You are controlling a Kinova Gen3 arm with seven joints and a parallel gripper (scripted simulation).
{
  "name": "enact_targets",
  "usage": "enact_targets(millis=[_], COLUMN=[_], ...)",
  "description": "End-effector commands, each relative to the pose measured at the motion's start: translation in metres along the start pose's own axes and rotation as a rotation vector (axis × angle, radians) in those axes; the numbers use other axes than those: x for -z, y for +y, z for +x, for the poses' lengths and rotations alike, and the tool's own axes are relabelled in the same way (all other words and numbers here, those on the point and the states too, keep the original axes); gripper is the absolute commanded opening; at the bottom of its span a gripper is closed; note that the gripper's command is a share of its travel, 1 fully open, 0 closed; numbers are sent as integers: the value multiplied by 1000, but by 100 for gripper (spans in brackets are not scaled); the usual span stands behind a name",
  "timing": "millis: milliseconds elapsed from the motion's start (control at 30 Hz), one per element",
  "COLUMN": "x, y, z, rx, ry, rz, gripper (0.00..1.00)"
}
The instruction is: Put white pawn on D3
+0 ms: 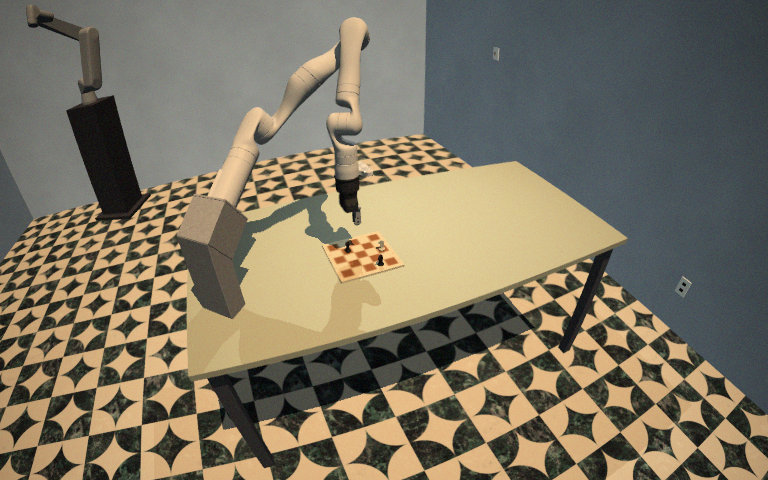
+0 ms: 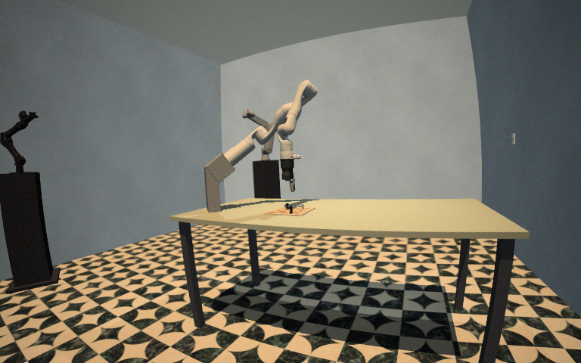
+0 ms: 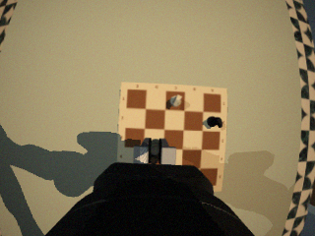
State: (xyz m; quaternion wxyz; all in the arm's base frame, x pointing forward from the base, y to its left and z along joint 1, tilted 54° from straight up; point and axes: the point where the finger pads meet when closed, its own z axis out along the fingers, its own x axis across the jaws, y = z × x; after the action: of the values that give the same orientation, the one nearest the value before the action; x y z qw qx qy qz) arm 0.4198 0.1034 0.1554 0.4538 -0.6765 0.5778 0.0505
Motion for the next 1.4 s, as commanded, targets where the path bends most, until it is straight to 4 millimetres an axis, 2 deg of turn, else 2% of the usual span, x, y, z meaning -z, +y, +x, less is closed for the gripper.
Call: enact_targets(millis=[0, 300, 633, 700, 1167, 1367], x=[-3, -15, -41, -41, -83, -91], y=[1, 1, 1, 1, 2, 2], z=[-1, -1, -1, -1, -1, -1], rx=[-1, -1, -1, -1, -1, -1], ry=[-3, -3, -3, -3, -3, -3], rz=[-2, -2, -2, -2, -2, -2], gripper=[0, 0, 0, 0, 0, 0])
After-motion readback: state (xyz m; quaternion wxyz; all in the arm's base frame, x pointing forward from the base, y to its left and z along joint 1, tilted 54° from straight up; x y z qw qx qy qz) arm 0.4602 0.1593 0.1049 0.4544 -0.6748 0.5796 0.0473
